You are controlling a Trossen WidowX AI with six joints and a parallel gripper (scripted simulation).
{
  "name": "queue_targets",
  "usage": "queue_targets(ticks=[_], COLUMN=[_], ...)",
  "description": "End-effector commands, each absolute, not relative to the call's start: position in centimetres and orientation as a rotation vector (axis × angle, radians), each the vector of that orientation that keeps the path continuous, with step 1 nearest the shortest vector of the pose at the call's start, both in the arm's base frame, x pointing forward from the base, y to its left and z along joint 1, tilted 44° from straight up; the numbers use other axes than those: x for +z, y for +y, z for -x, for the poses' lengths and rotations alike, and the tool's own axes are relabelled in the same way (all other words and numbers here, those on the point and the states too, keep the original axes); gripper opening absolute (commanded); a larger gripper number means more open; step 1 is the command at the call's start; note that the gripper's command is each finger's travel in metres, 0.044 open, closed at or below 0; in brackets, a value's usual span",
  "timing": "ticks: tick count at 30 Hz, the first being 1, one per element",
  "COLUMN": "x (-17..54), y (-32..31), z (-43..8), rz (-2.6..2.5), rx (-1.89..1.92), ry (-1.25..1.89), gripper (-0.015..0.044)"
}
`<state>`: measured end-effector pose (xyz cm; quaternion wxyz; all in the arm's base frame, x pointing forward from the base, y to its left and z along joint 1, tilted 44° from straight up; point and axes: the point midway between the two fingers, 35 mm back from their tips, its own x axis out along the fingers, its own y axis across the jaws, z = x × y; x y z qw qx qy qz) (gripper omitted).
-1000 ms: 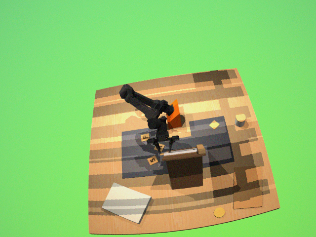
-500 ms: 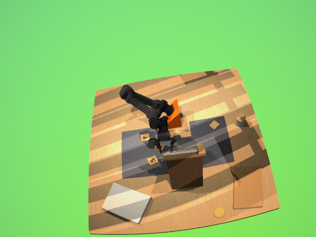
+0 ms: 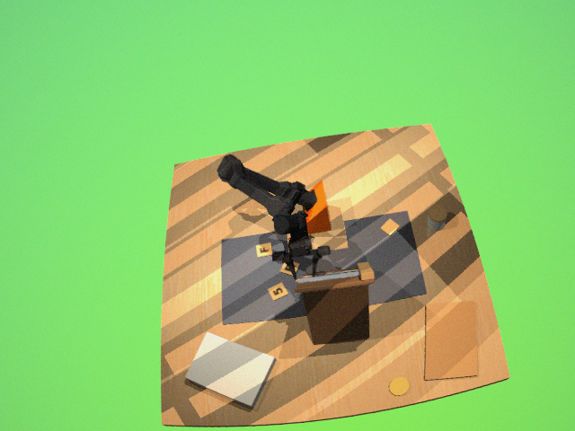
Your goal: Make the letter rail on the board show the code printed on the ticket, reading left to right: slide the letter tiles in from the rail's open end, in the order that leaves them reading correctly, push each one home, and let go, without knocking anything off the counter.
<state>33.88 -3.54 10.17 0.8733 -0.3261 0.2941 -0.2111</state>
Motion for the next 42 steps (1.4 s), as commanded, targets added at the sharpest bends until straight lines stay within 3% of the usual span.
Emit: queue_targets(ticks=[1,42], x=[10.1,8.7], y=[-3.4,-1.7], z=[-33.9,-34.6], rz=[0.676,0.675], rx=[-0.447,-0.447], ry=[0.612,0.612], gripper=[0.0000,0.0000])
